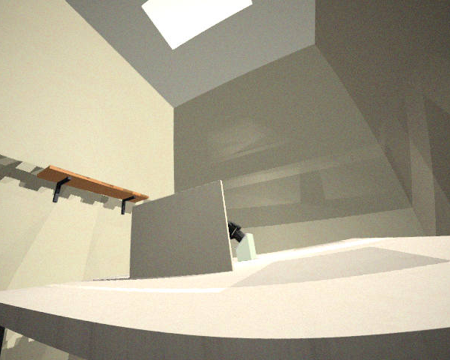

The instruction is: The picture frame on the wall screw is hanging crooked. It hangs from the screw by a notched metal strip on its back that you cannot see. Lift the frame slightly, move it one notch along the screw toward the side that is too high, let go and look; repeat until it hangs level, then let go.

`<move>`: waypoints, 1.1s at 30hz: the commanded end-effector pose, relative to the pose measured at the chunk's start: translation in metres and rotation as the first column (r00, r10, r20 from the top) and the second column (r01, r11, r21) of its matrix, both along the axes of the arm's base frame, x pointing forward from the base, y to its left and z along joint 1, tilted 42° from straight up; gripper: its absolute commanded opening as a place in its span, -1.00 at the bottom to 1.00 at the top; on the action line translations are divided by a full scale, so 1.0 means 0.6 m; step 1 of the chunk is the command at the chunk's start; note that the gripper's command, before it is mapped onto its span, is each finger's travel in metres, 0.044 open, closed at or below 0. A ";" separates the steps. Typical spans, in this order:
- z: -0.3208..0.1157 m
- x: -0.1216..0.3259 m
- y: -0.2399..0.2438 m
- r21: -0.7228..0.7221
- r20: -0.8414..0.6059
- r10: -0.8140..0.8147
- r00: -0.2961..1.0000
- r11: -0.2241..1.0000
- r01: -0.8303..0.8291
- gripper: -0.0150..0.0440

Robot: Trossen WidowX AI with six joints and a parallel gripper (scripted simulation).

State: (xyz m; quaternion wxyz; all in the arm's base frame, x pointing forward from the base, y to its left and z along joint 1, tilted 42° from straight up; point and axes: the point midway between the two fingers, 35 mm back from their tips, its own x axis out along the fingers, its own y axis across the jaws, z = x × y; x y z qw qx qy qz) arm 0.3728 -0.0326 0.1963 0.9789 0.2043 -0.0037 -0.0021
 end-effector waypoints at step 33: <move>-0.001 0.000 -0.003 0.057 0.003 0.004 1.000 0.998 -0.004 -0.49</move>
